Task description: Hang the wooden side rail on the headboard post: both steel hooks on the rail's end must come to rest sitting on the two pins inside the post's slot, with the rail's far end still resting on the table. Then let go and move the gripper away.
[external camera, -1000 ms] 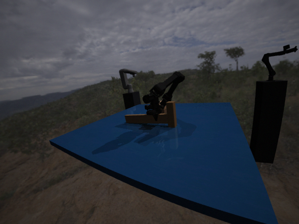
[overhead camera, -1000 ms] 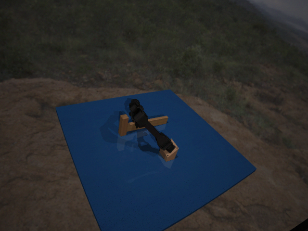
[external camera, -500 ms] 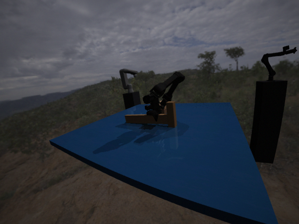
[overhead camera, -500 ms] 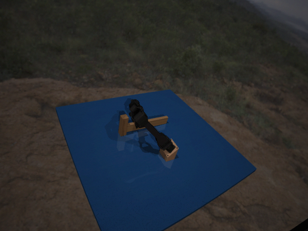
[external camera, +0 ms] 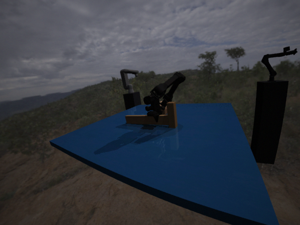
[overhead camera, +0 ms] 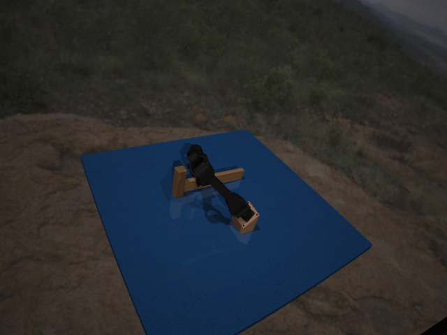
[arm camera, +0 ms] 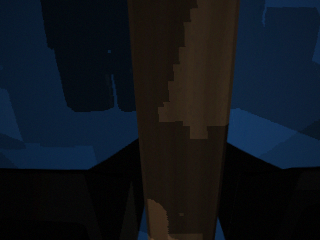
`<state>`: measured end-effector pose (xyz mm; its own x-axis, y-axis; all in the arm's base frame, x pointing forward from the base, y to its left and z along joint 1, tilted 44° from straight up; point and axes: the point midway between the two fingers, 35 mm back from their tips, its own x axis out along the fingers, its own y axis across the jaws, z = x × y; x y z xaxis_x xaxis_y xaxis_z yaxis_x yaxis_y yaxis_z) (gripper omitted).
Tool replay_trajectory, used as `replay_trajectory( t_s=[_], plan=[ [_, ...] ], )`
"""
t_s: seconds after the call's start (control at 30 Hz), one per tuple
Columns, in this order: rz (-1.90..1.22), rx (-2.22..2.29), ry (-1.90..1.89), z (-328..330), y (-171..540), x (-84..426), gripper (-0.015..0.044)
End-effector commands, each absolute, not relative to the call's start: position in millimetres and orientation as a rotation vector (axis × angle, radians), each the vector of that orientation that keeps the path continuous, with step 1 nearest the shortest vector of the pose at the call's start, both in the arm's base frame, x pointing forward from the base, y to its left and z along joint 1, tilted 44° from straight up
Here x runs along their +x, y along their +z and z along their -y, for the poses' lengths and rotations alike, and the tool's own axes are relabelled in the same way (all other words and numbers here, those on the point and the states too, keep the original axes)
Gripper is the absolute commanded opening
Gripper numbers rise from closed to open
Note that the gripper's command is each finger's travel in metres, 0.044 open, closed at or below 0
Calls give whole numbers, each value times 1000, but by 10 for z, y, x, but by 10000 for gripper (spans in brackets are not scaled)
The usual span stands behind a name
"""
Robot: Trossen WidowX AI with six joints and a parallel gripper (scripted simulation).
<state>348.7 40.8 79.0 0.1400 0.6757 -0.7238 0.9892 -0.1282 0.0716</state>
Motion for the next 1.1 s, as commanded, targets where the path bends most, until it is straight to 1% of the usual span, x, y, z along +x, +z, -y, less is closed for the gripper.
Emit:
replay_trajectory(
  t_s=[0.0, 0.4, 0.8, 0.93, 0.97, 1.07],
  plan=[
    [-1589, 1878, -728, -406, 795, 3500, 0],
    [-1589, 1879, -727, -418, 782, 3503, 0],
    [-1592, 1871, -736, -411, 779, 3487, 315],
    [-1590, 1874, -733, -267, 924, 3463, 420],
    [-1589, 1875, -732, -202, 993, 3447, 440],
    [-1588, 1877, -730, -138, 1063, 3428, 440]
  ],
)
